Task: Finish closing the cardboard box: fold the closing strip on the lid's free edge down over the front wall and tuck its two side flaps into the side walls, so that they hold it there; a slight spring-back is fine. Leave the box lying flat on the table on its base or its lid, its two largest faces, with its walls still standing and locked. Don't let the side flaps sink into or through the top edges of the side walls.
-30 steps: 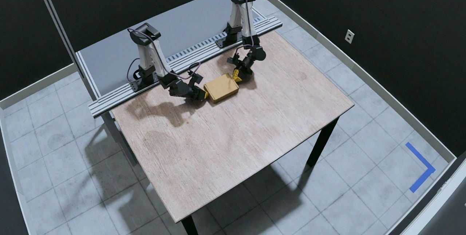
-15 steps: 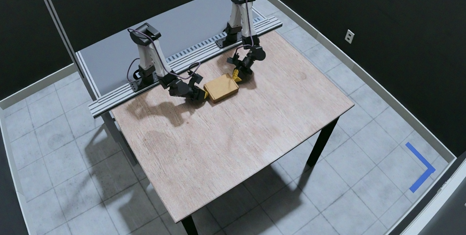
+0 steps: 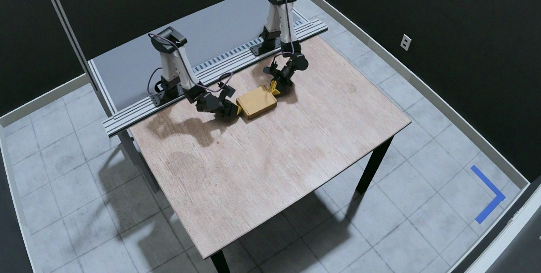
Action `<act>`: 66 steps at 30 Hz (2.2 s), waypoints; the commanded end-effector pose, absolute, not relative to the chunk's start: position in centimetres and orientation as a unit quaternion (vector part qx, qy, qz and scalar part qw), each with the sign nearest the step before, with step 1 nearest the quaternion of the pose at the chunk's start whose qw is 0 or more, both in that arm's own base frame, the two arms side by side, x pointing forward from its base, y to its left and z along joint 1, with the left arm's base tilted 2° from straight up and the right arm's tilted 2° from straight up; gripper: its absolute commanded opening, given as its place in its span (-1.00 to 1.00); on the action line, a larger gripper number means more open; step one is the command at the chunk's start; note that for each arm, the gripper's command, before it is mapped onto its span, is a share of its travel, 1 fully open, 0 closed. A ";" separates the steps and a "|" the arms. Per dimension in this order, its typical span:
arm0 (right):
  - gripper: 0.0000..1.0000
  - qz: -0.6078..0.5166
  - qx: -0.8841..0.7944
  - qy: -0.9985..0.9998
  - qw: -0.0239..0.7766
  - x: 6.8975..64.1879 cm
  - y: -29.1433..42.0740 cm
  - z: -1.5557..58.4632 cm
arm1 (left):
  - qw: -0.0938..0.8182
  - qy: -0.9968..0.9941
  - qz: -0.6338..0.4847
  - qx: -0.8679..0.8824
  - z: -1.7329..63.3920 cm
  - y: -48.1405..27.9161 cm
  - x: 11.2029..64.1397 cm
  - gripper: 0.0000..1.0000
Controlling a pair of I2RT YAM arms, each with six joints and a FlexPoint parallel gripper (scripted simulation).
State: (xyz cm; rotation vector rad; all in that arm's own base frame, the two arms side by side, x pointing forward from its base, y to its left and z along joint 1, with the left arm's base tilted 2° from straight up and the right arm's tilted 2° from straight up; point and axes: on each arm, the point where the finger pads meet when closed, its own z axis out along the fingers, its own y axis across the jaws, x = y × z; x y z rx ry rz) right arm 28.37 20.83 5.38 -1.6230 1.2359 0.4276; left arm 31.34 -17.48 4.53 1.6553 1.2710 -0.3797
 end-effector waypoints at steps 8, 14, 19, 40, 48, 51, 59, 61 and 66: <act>-1.00 0.194 -0.676 0.498 0.507 27.5 21.8 5.2 | 0.491 0.508 -0.176 0.686 4.2 -18.7 30.4 -1.00; -1.00 0.193 -0.676 0.496 0.509 27.5 21.8 5.3 | 0.492 0.507 -0.176 0.686 4.2 -18.7 30.4 -1.00; -1.00 0.193 -0.676 0.497 0.509 27.4 21.8 5.2 | 0.490 0.509 -0.177 0.685 4.0 -18.7 30.2 -1.00; -1.00 0.193 -0.676 0.497 0.508 27.2 21.8 4.9 | 0.492 0.507 -0.175 0.686 3.9 -18.7 30.2 -1.00; -1.00 0.193 -0.676 0.497 0.508 27.2 21.8 4.9 | 0.494 0.506 -0.174 0.686 4.0 -18.7 30.2 -1.00; -1.00 0.194 -0.676 0.497 0.508 27.1 21.8 4.8 | 0.490 0.509 -0.177 0.685 3.7 -18.7 29.9 -1.00; -1.00 0.190 -0.676 0.494 0.513 27.4 21.9 5.1 | 0.495 0.505 -0.173 0.686 4.0 -18.7 30.3 -1.00; -1.00 0.191 -0.676 0.494 0.512 27.3 21.9 5.0 | 0.494 0.505 -0.174 0.686 3.9 -18.7 30.2 -1.00; -1.00 0.193 -0.676 0.496 0.509 27.2 21.9 4.8 | 0.492 0.507 -0.175 0.686 3.7 -18.7 30.1 -1.00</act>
